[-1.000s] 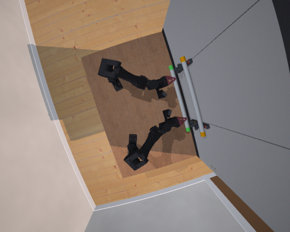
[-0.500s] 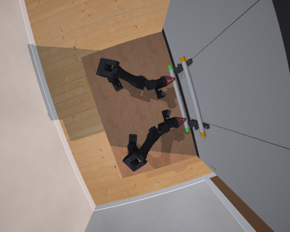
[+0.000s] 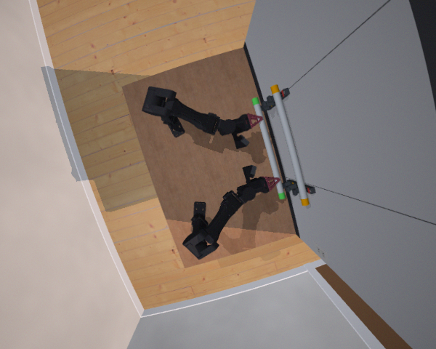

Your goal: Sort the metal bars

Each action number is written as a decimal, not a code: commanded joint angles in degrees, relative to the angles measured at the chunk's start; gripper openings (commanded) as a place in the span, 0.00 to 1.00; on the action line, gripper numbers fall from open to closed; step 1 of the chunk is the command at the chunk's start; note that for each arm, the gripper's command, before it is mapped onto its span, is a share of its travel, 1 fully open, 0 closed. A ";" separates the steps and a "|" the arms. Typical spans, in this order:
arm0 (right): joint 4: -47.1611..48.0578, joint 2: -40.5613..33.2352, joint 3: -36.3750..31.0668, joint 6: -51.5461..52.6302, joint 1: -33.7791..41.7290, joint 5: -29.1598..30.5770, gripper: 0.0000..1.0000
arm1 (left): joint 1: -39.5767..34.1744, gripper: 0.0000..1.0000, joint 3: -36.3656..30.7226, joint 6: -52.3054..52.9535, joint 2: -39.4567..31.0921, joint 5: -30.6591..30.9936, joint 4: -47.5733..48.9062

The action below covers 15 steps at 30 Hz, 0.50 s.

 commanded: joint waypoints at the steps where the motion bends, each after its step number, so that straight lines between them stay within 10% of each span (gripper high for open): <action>1: 0.70 -3.42 3.53 -2.24 0.07 1.05 0.00 | -0.17 0.00 3.62 3.33 -3.37 -1.50 0.51; 15: -3.60 -4.95 6.32 -2.27 0.06 1.04 0.00 | -0.16 0.00 6.42 3.36 -4.99 -1.49 -3.90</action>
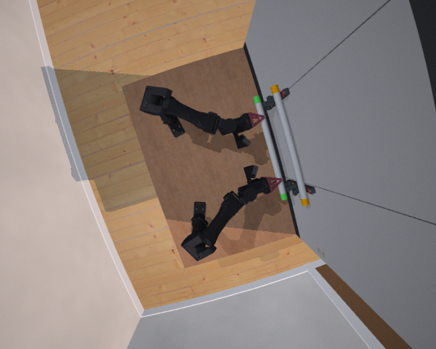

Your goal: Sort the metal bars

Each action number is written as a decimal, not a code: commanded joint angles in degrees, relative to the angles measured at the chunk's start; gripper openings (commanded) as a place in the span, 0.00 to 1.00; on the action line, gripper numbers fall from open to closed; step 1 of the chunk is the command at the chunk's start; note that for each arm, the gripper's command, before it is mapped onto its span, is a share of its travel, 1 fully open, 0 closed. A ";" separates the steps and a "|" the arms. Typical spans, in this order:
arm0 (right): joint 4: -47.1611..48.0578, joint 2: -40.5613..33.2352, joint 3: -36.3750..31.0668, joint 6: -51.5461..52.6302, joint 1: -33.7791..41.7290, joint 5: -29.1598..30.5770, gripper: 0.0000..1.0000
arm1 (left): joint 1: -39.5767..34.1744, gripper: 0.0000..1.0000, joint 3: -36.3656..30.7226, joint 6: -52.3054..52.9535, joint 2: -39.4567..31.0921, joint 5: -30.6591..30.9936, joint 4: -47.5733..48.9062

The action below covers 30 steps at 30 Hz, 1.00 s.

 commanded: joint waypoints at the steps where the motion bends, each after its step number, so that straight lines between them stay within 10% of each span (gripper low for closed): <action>1: 0.74 -3.10 3.38 -2.11 0.08 0.76 0.00 | -0.16 0.00 3.38 3.15 -3.08 -1.14 0.63; 30: -7.02 -5.02 9.22 -2.14 0.02 0.71 0.00 | -0.08 0.00 9.29 3.16 -5.17 -1.08 -7.37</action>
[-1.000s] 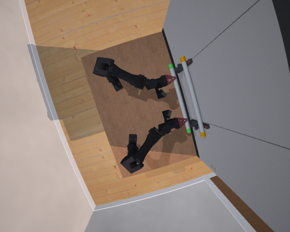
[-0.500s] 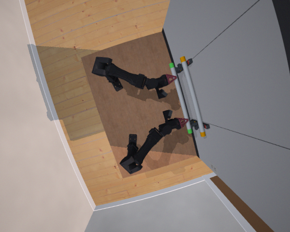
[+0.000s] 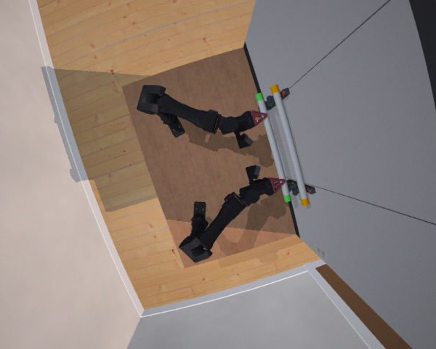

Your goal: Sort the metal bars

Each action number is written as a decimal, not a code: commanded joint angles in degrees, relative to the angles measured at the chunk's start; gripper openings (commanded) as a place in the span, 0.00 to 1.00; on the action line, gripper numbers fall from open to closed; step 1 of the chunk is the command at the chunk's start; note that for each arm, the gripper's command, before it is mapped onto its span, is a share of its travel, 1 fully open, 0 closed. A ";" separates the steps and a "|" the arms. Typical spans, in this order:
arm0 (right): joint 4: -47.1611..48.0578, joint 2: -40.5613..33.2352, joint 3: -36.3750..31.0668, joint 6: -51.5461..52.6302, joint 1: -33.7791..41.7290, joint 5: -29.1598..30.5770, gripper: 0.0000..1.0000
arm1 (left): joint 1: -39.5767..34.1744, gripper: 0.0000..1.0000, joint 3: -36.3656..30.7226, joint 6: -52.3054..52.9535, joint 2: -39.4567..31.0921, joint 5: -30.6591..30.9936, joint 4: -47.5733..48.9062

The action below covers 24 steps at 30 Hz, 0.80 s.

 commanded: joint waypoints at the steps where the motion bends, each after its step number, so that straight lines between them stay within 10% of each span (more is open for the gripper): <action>1: 1.41 -2.26 3.29 -2.24 -0.04 0.27 0.00 | -0.02 0.00 3.28 3.21 -2.27 -0.56 1.34; 24: 2.57 1.76 6.07 -2.28 -1.46 -1.12 0.00 | 1.88 0.00 5.73 3.27 1.46 1.32 2.55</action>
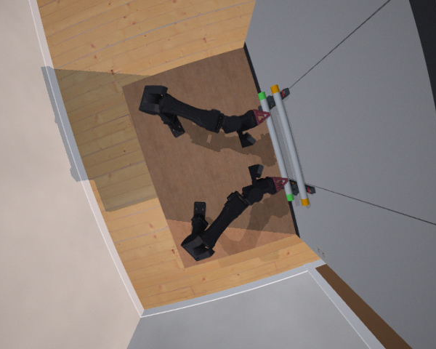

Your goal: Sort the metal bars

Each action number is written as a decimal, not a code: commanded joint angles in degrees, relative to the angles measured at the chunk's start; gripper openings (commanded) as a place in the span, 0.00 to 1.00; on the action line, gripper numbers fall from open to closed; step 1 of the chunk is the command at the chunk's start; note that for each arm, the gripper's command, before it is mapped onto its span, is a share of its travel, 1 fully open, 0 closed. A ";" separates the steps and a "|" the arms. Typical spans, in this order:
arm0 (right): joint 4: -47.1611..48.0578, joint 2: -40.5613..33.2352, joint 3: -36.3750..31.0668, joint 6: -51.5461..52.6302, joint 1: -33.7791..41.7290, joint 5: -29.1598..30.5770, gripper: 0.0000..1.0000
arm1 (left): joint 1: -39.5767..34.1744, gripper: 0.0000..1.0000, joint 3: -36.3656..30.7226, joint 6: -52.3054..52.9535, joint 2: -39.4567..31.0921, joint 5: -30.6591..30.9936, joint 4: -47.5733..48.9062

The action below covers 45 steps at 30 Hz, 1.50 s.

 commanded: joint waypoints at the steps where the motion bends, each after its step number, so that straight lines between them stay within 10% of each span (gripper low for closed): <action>1: 3.92 -0.43 3.00 -2.26 -0.72 -0.41 0.00 | 0.83 0.00 3.07 3.05 -0.26 0.52 3.92; 45: 3.56 6.20 10.08 -2.30 -2.89 -2.59 0.00 | 3.78 0.00 9.34 3.07 6.01 3.45 4.02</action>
